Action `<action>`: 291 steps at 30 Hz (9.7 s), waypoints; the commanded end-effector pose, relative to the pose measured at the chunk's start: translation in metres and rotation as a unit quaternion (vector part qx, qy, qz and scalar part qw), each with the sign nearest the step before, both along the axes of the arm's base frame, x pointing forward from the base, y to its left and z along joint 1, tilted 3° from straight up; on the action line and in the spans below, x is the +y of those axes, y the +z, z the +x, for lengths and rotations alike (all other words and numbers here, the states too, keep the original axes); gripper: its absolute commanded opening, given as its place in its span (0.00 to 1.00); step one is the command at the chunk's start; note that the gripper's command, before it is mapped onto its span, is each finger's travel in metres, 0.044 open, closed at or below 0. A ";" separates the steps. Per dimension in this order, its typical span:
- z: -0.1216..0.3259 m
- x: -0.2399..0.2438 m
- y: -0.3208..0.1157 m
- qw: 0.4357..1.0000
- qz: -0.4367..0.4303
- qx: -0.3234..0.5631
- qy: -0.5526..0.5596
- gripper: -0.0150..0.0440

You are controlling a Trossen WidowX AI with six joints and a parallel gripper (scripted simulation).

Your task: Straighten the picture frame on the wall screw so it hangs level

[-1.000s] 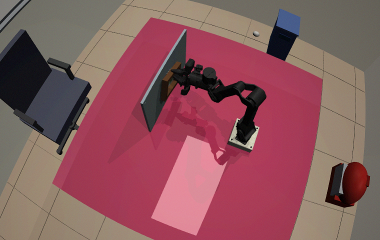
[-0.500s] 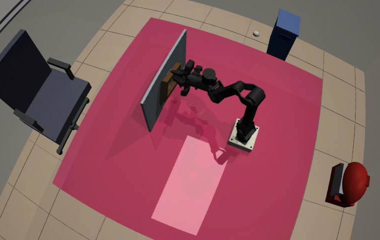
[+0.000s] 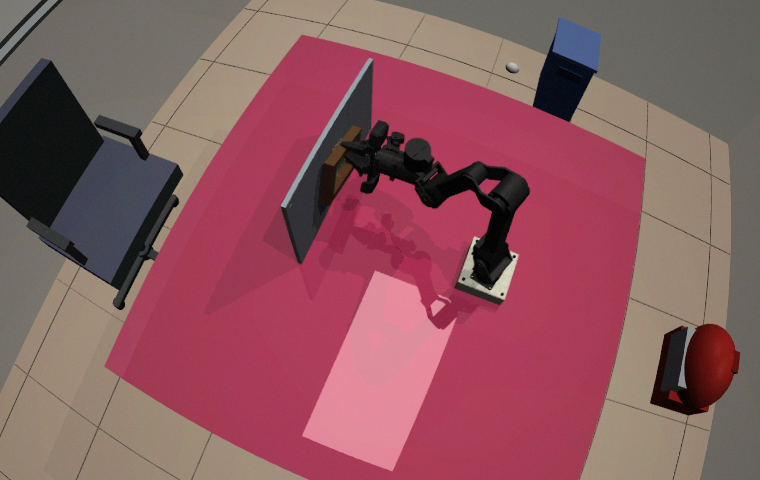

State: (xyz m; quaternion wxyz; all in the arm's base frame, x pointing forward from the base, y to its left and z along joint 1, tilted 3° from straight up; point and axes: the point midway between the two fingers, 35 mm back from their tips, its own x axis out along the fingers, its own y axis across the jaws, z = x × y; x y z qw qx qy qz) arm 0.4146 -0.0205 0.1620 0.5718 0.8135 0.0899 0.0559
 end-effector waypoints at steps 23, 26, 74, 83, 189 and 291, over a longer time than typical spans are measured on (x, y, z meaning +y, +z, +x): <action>0.000 0.000 -0.001 1.000 -0.028 -0.006 0.000 0.25; 0.000 0.000 -0.001 1.000 -0.028 -0.006 0.000 0.25; 0.000 0.001 -0.001 0.987 -0.158 -0.033 0.001 0.25; 0.000 0.001 -0.001 0.988 -0.154 -0.033 0.002 0.52; -0.191 -0.058 0.037 1.000 -0.001 0.009 -0.003 0.69; -0.011 0.001 -0.001 0.997 -0.076 -0.017 -0.002 0.69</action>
